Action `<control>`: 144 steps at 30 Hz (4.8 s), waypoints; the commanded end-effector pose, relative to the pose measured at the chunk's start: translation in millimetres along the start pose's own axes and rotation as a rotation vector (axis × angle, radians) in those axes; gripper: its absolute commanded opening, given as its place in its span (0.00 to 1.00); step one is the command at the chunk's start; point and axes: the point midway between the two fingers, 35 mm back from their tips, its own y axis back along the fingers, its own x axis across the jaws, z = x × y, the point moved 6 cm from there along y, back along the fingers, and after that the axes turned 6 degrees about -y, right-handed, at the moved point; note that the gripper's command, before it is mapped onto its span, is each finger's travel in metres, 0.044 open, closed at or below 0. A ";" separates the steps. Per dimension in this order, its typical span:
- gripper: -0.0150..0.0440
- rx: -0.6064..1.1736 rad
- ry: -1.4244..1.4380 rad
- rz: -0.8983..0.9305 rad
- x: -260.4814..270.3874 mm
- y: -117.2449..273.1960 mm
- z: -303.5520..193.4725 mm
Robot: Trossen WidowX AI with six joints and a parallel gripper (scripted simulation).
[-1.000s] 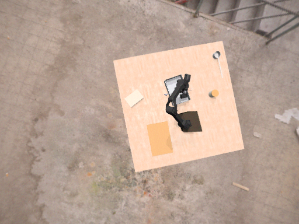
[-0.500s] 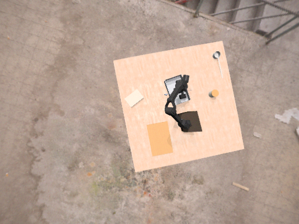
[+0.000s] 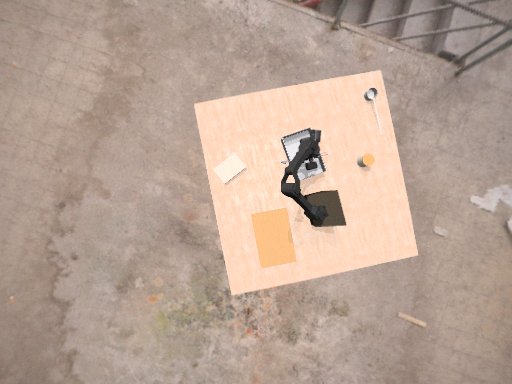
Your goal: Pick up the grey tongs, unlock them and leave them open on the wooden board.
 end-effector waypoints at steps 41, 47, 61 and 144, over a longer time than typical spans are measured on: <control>0.43 -0.004 0.000 0.002 1.9 -37.1 1.2; 0.36 -0.004 0.000 0.002 1.9 -37.1 1.2; 0.00 -0.002 -0.001 0.002 0.2 -20.4 0.3; 0.00 0.040 0.545 0.053 179.4 25.4 307.3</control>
